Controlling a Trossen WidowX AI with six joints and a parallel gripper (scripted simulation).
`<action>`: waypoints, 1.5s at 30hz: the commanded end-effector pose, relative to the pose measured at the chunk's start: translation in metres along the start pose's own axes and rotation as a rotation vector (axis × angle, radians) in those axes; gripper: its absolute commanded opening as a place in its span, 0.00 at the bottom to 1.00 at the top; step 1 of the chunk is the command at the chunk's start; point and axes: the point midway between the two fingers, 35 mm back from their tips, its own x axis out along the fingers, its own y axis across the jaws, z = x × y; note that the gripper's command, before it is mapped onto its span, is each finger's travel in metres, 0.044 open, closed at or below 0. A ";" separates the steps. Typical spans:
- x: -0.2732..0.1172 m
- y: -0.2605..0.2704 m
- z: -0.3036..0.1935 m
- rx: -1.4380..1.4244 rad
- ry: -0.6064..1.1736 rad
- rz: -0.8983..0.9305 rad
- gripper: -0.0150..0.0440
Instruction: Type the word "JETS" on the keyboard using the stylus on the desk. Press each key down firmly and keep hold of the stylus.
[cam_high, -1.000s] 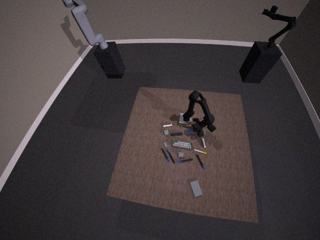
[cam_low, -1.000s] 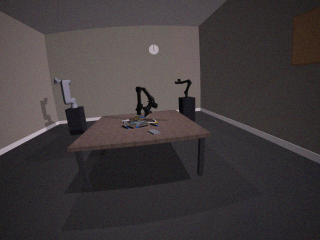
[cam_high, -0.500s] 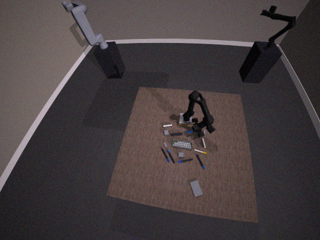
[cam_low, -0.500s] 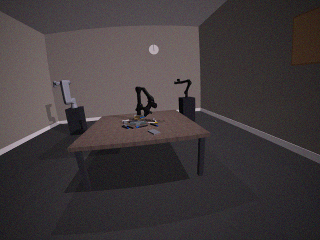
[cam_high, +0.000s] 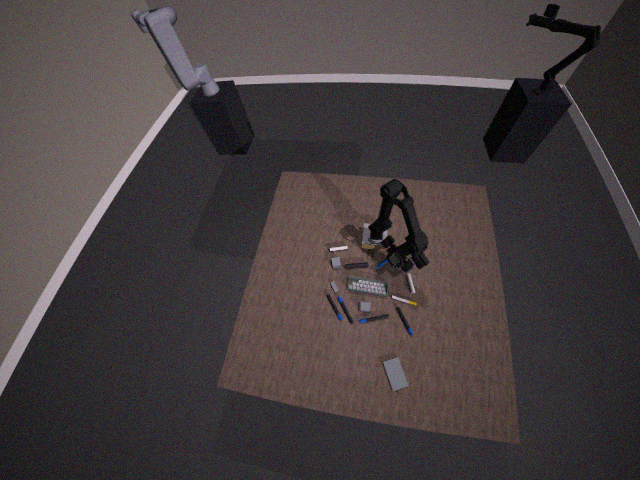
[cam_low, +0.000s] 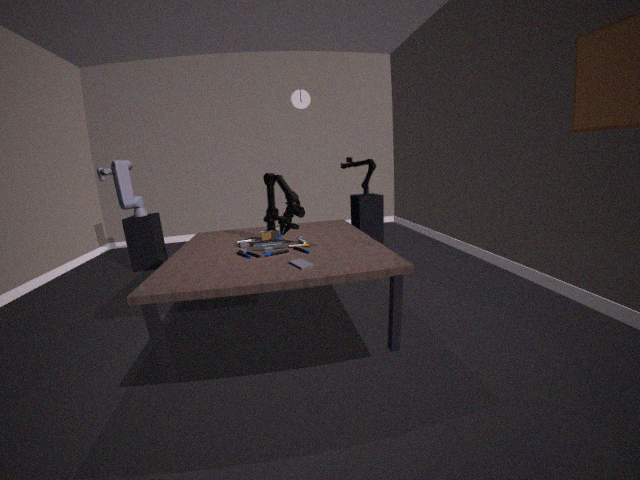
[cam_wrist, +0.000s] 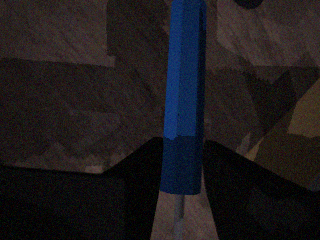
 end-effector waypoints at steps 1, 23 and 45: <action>0.001 0.001 0.001 -0.111 0.043 0.004 0.25; 0.005 0.003 0.010 -0.690 0.223 0.120 0.25; 0.007 0.006 0.023 -1.231 0.281 0.384 0.25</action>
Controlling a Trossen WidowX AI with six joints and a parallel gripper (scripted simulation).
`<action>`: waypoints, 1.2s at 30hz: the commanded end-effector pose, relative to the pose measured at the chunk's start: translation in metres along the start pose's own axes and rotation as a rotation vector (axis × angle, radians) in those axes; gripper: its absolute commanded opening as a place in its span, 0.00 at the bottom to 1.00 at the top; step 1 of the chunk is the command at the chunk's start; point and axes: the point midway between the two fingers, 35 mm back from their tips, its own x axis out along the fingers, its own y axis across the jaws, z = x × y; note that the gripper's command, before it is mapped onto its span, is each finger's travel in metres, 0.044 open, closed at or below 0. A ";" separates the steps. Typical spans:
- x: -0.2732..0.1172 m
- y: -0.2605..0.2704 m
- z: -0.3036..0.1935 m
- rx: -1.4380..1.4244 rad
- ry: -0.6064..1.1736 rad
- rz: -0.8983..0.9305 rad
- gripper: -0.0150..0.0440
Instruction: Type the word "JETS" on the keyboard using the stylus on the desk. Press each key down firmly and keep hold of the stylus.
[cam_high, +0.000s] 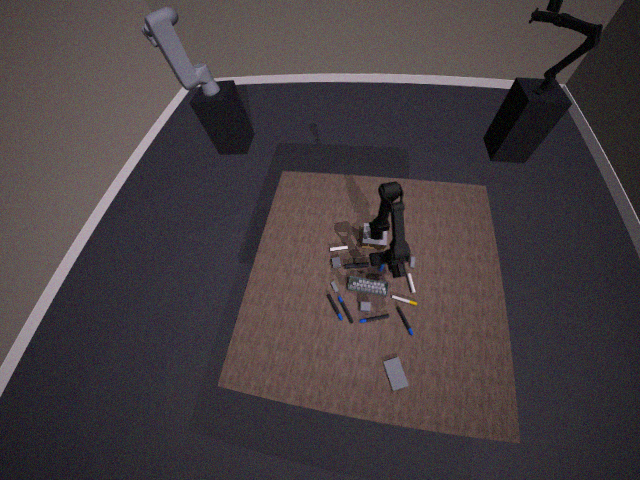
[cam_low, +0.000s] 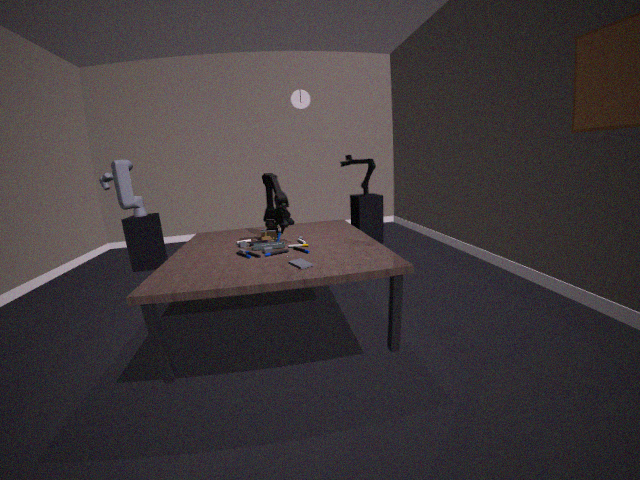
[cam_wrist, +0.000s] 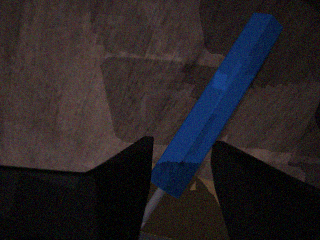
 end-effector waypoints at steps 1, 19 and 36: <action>0.000 0.009 0.016 -0.209 -0.064 0.072 0.25; -0.005 0.000 0.023 -0.687 -0.177 0.194 0.25; -0.012 -0.010 0.031 -1.128 -0.372 0.236 0.25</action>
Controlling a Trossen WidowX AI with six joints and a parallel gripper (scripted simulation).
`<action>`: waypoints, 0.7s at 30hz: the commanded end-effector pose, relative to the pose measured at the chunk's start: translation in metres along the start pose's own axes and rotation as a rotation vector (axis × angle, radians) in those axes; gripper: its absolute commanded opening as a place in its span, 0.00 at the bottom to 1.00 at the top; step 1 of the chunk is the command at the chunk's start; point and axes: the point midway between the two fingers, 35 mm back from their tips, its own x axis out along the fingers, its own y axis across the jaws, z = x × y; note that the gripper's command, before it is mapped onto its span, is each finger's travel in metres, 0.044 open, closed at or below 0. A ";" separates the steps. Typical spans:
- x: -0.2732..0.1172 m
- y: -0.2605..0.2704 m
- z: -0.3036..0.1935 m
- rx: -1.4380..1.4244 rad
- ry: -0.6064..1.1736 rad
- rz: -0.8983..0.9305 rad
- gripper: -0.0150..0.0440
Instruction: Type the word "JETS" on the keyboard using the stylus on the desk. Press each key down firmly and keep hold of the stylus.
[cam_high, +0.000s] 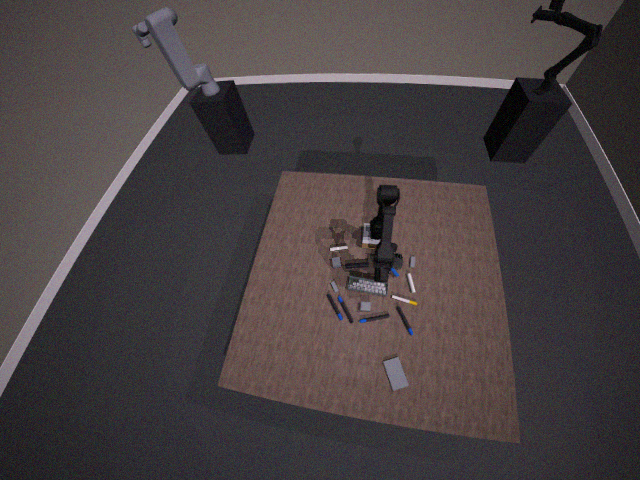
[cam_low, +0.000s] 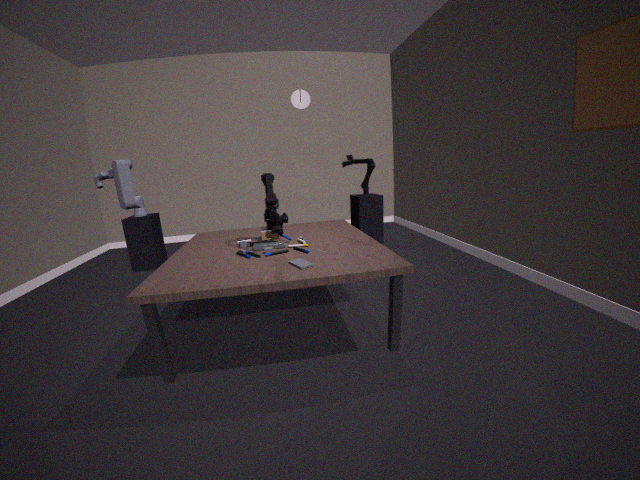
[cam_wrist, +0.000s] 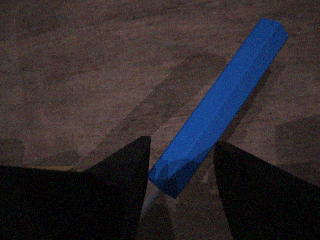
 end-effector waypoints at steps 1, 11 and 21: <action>-0.003 -0.004 -0.001 -0.114 -0.044 -0.006 0.25; -0.010 -0.011 -0.003 -0.385 -0.134 -0.045 0.25; -0.015 -0.017 -0.006 -0.588 -0.192 -0.098 0.25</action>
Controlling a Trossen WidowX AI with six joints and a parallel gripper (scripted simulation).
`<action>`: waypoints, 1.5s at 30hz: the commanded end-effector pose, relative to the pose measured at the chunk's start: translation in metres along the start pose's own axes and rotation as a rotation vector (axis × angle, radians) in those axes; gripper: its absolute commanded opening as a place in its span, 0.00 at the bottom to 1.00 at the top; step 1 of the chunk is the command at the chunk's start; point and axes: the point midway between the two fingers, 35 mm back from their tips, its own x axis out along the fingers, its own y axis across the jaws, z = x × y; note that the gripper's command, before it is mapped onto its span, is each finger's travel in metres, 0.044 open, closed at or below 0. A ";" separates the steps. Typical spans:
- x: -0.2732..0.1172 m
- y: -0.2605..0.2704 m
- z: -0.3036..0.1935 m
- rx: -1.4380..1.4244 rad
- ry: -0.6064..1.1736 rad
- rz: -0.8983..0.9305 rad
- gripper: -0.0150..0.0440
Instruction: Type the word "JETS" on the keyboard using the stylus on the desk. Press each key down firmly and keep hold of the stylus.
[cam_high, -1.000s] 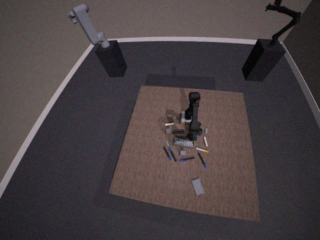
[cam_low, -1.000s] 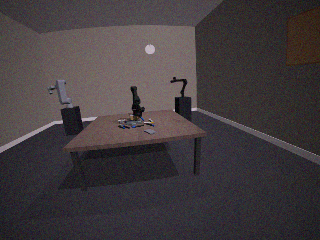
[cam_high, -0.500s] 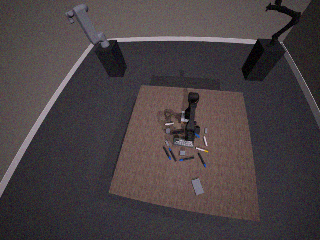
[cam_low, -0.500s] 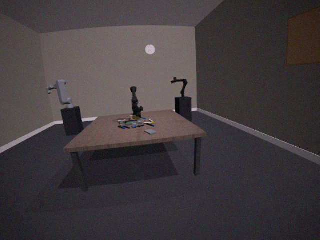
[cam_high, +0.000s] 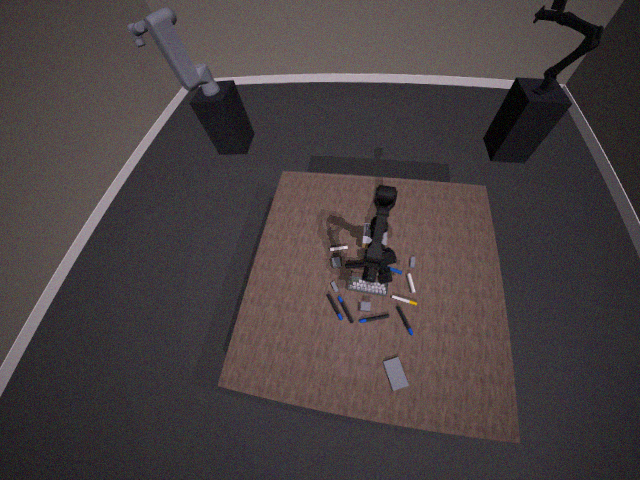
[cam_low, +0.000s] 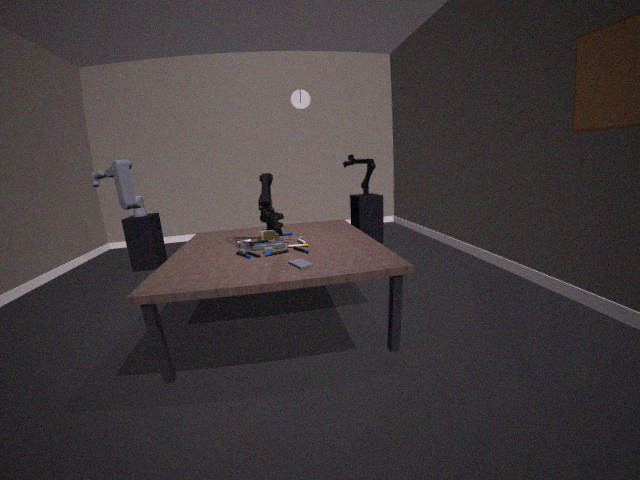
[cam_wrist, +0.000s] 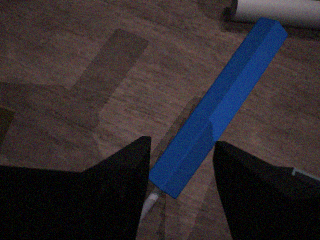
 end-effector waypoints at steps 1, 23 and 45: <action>-0.001 -0.002 -0.001 -0.045 -0.013 -0.015 0.25; 0.023 -0.004 -0.015 -0.045 -0.013 -0.015 0.25; 0.028 -0.004 -0.018 -0.043 -0.010 -0.014 0.43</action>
